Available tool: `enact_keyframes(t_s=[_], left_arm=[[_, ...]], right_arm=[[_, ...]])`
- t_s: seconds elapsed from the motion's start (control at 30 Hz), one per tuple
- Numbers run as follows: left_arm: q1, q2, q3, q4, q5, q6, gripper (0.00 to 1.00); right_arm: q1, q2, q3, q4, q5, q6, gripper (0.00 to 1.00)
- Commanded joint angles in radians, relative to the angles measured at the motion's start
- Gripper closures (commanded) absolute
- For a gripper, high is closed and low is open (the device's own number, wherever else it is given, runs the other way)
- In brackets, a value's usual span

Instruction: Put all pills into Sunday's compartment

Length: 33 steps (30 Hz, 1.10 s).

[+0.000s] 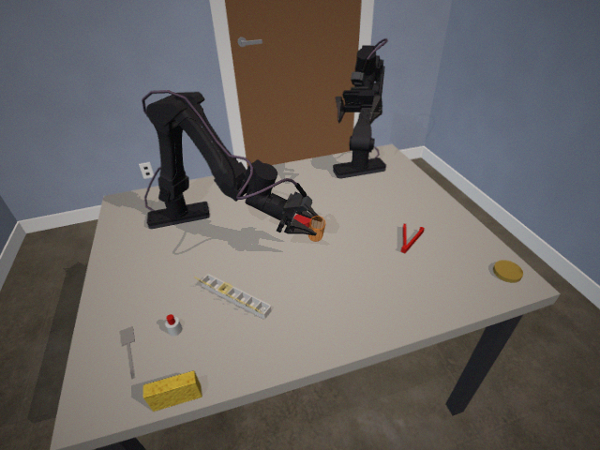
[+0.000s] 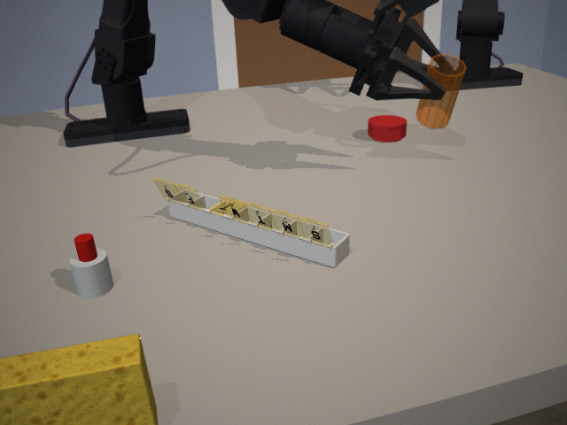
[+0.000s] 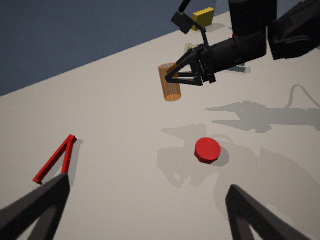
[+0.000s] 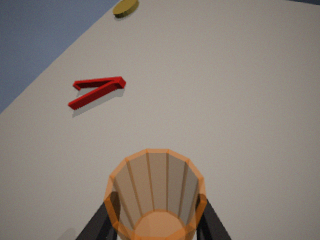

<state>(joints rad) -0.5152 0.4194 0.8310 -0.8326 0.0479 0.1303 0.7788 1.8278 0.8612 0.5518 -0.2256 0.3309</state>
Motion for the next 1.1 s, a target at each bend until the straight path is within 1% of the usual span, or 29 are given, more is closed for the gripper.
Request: enact_keyframes(t_s=[0.0,0.2,0.37,0.4,0.47,0.53,0.63,0.73,0.83,1.07], left_arm=[[0.006,-0.006,0.02,-0.009,0.003,0.002,0.0],[0.006,-0.006,0.02,-0.009,0.003,0.002,0.0],[0.006,-0.006,0.02,-0.009,0.003,0.002,0.0],[0.006,-0.006,0.02,-0.009,0.003,0.002,0.0],[0.006,-0.006,0.02,-0.009,0.003,0.002,0.0],[0.006,-0.006,0.02,-0.009,0.003,0.002,0.0],[0.006,-0.006,0.02,-0.009,0.003,0.002,0.0],[0.006,-0.006,0.02,-0.009,0.003,0.002,0.0],[0.006,-0.006,0.02,-0.009,0.003,0.002,0.0],[0.006,-0.006,0.02,-0.009,0.003,0.002,0.0]], right_arm=[[-0.037,0.013,-0.005,0.129,-0.172,-0.131,0.64],[-0.111,0.077,0.015,0.2,-0.395,-0.287,0.64],[-0.165,0.137,0.053,0.204,-0.563,-0.404,0.64],[-0.174,0.149,0.064,0.201,-0.592,-0.427,0.64],[-0.174,0.149,0.064,0.201,-0.592,-0.427,0.64],[-0.194,0.177,0.094,0.172,-0.677,-0.492,0.64],[-0.22,0.217,0.142,0.148,-0.764,-0.567,0.64],[-0.234,0.243,0.189,0.11,-0.813,-0.616,0.64],[-0.241,0.247,0.223,0.076,-0.836,-0.649,0.64],[-0.236,0.251,0.253,0.046,-0.822,-0.658,0.64]])
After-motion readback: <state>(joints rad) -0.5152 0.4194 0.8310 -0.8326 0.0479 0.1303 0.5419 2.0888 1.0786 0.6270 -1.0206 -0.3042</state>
